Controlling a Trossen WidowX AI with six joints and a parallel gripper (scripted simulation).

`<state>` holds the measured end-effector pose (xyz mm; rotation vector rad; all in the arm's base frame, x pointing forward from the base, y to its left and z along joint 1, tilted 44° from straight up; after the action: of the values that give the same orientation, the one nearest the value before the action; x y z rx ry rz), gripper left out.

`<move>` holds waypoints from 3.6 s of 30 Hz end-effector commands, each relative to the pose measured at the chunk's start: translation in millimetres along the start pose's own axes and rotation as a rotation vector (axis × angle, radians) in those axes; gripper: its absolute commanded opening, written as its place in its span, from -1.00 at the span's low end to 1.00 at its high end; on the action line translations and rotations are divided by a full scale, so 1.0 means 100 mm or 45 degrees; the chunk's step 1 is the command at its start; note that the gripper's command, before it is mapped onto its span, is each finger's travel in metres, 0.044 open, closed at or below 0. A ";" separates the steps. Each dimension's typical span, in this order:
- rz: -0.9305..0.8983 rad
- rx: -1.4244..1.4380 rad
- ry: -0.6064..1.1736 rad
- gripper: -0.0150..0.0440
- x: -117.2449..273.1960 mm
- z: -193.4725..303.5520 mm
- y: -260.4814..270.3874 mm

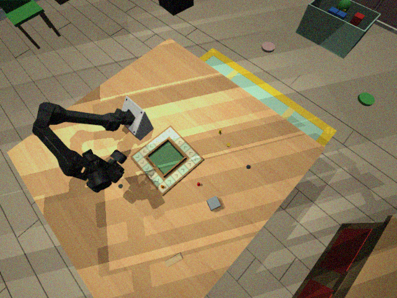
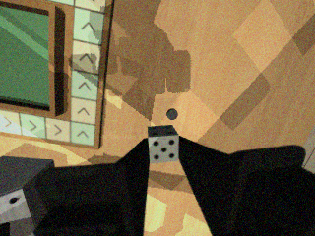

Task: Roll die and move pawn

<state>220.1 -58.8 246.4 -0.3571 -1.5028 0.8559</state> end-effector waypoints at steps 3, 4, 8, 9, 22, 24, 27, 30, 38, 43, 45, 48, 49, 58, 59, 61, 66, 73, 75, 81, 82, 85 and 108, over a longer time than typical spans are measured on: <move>-0.001 0.113 0.002 -0.49 -0.01 -0.12 0.14; -0.003 0.155 0.006 -0.49 -0.02 -0.16 0.20; -0.009 0.278 0.011 -0.49 -0.06 -0.28 0.37; -0.011 0.303 0.009 -0.49 -0.07 -0.31 0.41; -0.022 0.751 -0.008 -0.49 -0.16 -0.69 1.00; -0.023 0.837 -0.011 -0.49 -0.18 -0.74 1.10; -0.022 0.966 -0.014 -0.49 -0.20 -0.80 1.25; -0.020 1.094 -0.016 -0.49 -0.22 -0.86 1.41; -0.010 1.437 -0.018 -0.49 -0.29 -0.95 1.83; 0.000 1.650 -0.015 -0.49 -0.34 -0.97 2.10; 0.005 1.727 -0.013 -0.49 -0.36 -0.98 2.20; 0.006 1.754 -0.012 -0.49 -0.37 -0.98 2.23; 0.006 1.754 -0.012 -0.49 -0.37 -0.98 2.23; -0.059 1.756 -0.038 -0.49 -0.39 -0.97 2.21; -0.101 1.756 -0.057 -0.49 -0.41 -0.96 2.19; -0.184 1.756 -0.099 -0.49 -0.44 -0.95 2.16; -0.372 1.748 -0.230 -0.49 -0.50 -0.93 2.08; -0.583 1.720 -0.465 -0.49 -0.59 -0.89 1.99; -0.629 1.708 -0.542 -0.49 -0.60 -0.89 1.96; -0.730 1.666 -0.790 -0.49 -0.68 -0.84 1.89; -0.740 1.658 -0.834 -0.49 -0.69 -0.84 1.87; -0.752 1.646 -0.898 -0.49 -0.71 -0.83 1.85; -0.751 1.645 -0.898 -0.49 -0.38 -0.86 1.54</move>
<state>264.1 43.5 102.7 1.3768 -1.2081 1.3063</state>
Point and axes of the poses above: the point midway between the two fingers, 35 mm back from their tips, its own x axis back along the fingers, its own y axis across the jaws, z = x × y, the point moved 6 cm from there along x, back along the fingers, and after that the axes turned 1 degree about -x, right-handed, at the moved point
